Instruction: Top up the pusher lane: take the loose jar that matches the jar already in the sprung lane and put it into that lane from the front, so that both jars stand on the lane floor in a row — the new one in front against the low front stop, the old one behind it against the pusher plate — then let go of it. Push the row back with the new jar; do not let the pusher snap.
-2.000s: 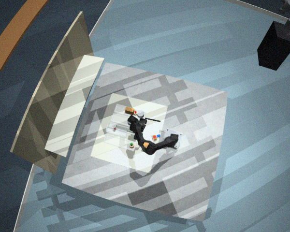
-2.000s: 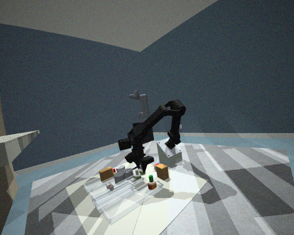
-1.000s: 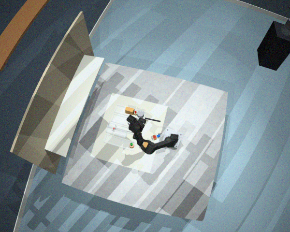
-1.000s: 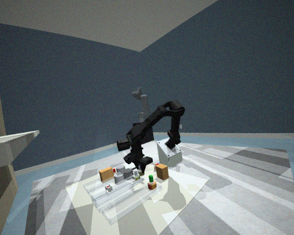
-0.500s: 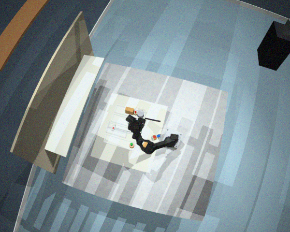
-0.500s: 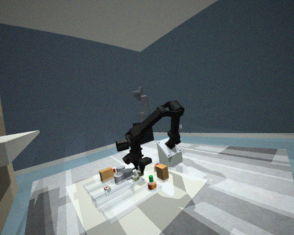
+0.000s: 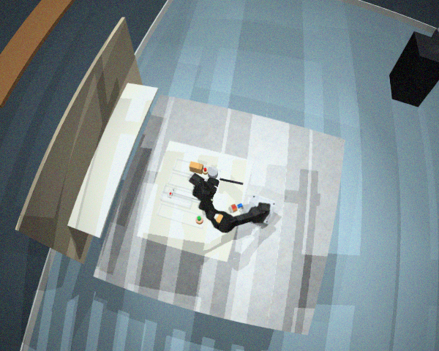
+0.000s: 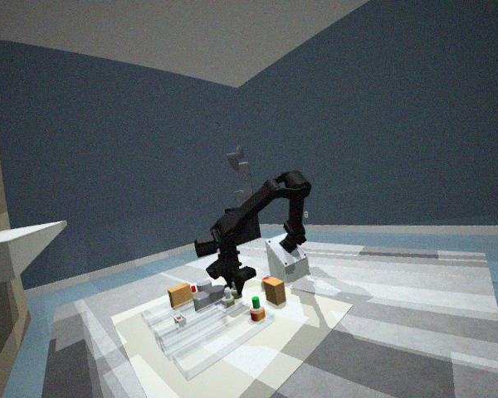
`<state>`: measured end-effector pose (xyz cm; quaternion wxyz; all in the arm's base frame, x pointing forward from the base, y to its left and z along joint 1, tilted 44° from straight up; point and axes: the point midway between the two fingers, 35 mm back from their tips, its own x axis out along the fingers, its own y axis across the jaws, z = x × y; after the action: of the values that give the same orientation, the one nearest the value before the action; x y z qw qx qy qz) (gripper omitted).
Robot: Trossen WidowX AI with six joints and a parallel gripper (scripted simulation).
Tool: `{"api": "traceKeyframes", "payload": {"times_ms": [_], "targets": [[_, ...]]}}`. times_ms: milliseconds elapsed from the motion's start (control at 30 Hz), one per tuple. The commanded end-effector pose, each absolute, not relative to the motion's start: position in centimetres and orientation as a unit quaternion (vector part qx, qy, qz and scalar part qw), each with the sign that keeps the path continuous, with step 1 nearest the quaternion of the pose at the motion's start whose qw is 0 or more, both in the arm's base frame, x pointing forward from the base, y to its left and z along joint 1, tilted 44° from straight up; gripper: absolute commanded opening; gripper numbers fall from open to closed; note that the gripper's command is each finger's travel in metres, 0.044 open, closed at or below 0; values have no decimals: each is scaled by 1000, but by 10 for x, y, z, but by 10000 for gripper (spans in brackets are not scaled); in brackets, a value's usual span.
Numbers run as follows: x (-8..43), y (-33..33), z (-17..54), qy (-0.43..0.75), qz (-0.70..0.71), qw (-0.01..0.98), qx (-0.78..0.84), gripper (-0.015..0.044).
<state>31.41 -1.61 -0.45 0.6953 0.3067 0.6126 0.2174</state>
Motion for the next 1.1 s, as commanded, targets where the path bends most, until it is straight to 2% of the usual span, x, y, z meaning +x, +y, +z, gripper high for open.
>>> {"api": "traceKeyframes", "payload": {"times_ms": [0, 1067], "targets": [[323, -19, -2, 604, 218, 703, 305, 0], [334, -23, 2, 603, 218, 704, 305, 0]]}}
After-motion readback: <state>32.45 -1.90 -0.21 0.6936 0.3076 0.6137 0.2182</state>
